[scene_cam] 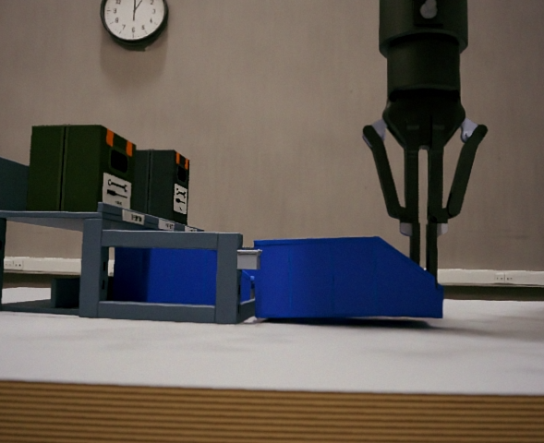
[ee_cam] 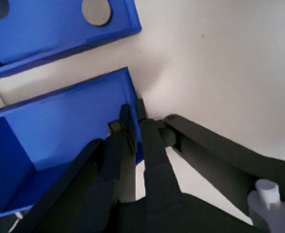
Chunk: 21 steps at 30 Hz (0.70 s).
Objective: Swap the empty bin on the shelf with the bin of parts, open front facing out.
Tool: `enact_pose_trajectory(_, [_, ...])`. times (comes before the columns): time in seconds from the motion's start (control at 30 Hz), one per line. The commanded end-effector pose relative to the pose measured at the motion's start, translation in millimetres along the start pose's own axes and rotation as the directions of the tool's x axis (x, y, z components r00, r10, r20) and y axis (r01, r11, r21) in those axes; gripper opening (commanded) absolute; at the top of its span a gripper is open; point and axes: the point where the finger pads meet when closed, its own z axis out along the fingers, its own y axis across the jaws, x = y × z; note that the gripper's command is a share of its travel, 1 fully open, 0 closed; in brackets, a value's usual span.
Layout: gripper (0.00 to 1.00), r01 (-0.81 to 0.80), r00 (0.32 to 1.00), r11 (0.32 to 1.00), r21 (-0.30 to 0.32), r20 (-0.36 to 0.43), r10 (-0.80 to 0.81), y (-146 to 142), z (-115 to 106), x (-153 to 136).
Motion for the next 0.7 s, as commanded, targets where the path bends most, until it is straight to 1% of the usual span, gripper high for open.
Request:
enact_pose_trajectory(0.0, [0.10, 0.000, 1.000, 1.000, 0.001, 0.000, 0.000, -0.6, 2.6, 0.1])
enact_pose_trajectory(0.2, [0.10, 0.000, 1.000, 1.000, 0.001, 0.000, 0.000, -0.6, 8.4, 0.1])
enact_pose_trajectory(0.67, [0.10, 0.000, 1.000, 1.000, 0.001, 0.000, 0.000, -0.6, 11.6, 0.1])
